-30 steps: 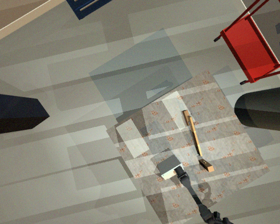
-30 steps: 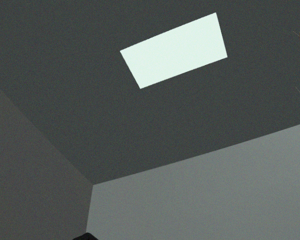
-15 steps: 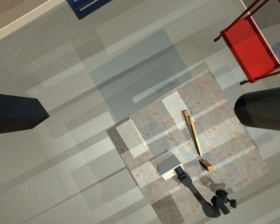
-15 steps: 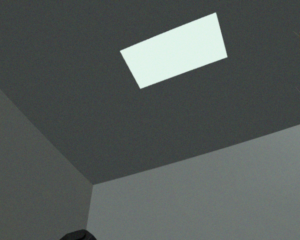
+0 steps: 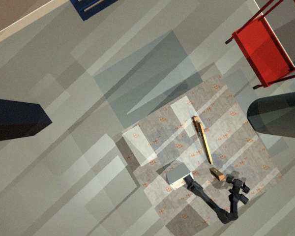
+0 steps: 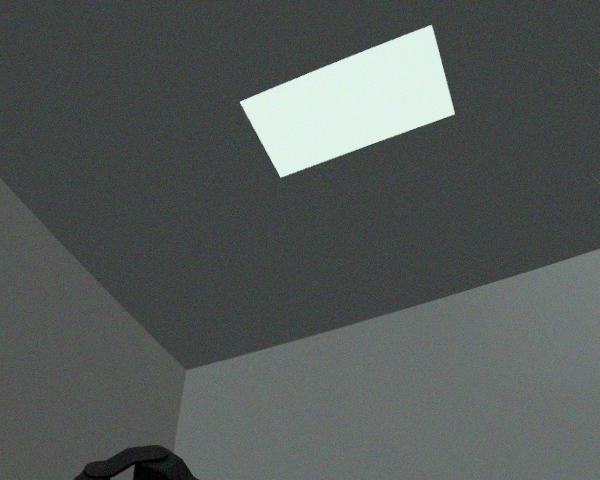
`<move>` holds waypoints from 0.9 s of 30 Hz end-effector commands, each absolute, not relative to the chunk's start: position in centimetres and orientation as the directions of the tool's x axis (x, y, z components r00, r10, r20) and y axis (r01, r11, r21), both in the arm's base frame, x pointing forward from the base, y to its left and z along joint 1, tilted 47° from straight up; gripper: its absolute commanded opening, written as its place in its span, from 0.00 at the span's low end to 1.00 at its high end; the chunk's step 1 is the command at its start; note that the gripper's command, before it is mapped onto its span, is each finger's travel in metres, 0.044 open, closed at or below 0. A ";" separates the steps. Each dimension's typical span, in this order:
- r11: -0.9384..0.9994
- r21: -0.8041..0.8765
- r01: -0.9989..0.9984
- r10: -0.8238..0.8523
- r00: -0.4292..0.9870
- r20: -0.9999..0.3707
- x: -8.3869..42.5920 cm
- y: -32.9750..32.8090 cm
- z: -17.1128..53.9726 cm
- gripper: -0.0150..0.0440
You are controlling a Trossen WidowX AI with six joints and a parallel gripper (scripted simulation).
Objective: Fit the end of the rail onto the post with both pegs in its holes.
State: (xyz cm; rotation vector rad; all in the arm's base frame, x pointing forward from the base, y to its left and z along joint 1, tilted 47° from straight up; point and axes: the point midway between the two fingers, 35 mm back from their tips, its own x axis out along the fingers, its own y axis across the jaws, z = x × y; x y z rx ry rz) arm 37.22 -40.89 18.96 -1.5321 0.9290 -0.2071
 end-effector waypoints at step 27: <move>0.254 -0.168 -0.952 -0.721 -0.070 -0.690 30.4 -7.8 -5.1 1.00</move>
